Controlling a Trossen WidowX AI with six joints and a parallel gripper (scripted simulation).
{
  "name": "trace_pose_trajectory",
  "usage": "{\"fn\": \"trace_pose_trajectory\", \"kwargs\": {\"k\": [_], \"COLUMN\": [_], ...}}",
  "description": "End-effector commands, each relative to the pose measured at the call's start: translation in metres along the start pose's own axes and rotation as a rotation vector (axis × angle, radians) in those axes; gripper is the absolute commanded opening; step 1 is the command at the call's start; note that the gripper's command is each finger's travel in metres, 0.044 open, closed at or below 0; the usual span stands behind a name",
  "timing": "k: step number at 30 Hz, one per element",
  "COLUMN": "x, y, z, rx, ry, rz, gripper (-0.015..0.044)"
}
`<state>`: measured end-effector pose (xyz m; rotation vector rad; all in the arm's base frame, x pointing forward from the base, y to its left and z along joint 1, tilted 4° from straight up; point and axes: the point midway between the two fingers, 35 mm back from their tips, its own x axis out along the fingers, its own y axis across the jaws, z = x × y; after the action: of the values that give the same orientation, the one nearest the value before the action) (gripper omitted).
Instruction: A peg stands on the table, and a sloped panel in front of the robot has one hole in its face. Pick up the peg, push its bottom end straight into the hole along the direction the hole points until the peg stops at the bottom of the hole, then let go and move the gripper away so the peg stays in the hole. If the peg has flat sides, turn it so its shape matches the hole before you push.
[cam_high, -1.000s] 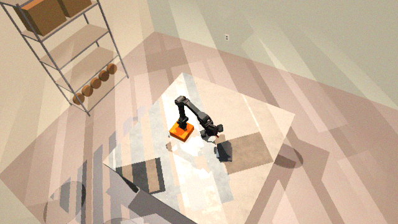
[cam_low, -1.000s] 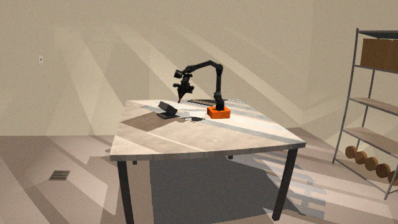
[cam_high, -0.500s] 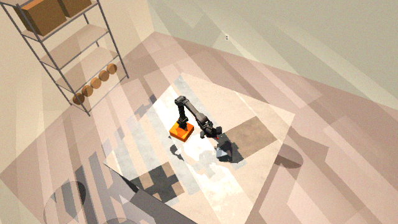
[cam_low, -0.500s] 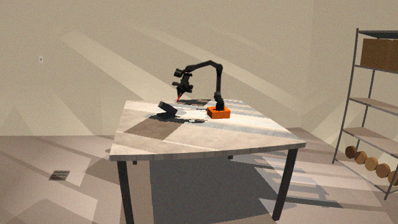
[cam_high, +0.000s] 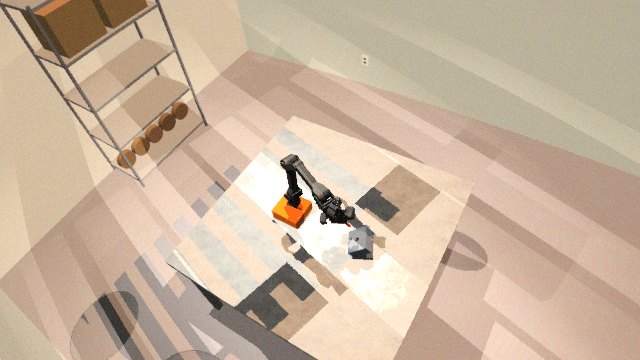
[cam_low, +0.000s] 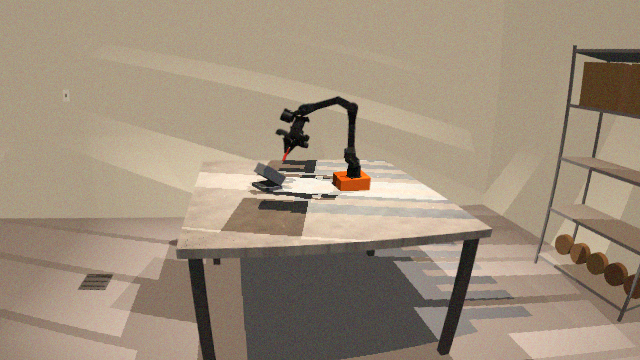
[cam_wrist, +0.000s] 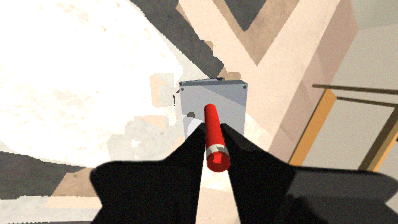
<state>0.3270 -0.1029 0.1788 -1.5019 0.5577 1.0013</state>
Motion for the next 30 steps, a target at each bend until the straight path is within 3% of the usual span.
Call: {"fn": "trace_pose_trajectory", "kwargs": {"k": [1, 19, 30], "x": [-0.004, -0.019, -0.002], "y": [-0.001, 0.002, 0.0], "z": [-0.007, -0.031, -0.036], "rx": [0.03, 0.132, 0.146], "ry": [0.009, 0.04, 0.045], "rz": [-0.021, -0.08, -0.09], "gripper": [0.0, 0.0, 0.0]}}
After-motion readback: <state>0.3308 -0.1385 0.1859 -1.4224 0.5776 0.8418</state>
